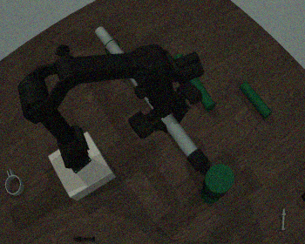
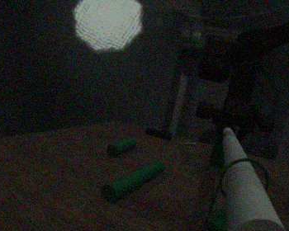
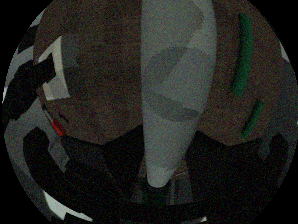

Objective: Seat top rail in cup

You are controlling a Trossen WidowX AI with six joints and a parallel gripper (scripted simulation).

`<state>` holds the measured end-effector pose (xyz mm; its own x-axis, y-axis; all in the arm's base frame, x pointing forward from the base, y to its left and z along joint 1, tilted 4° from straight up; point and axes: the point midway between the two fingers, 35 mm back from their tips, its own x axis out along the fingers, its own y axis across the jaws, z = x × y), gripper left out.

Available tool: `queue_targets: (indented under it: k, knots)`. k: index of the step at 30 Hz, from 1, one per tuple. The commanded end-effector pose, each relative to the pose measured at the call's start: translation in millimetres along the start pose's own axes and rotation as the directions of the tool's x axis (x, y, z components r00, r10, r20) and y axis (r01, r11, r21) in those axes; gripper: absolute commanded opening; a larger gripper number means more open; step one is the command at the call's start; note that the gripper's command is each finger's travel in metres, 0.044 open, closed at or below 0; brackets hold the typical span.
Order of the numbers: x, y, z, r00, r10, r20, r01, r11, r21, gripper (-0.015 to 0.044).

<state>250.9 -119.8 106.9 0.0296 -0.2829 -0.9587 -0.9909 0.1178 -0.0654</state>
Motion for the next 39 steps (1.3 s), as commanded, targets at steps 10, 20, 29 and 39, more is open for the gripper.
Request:
queue_targets:
  k: [10,20,29,39]
  knots:
    - [-23.5,-1.9,14.5,1.000,-0.001,0.003,0.001,1.000,0.000,0.0440]
    - [-46.5,-1.8,27.2,1.000,-0.006,0.009,0.006,1.000,-0.003,0.0440]
    - [-92.7,3.2,26.5,1.000,-0.005,0.010,0.005,1.000,-0.003,0.0440]
    - [-92.7,3.2,26.5,1.000,-0.005,0.010,0.005,1.000,-0.003,0.0440]
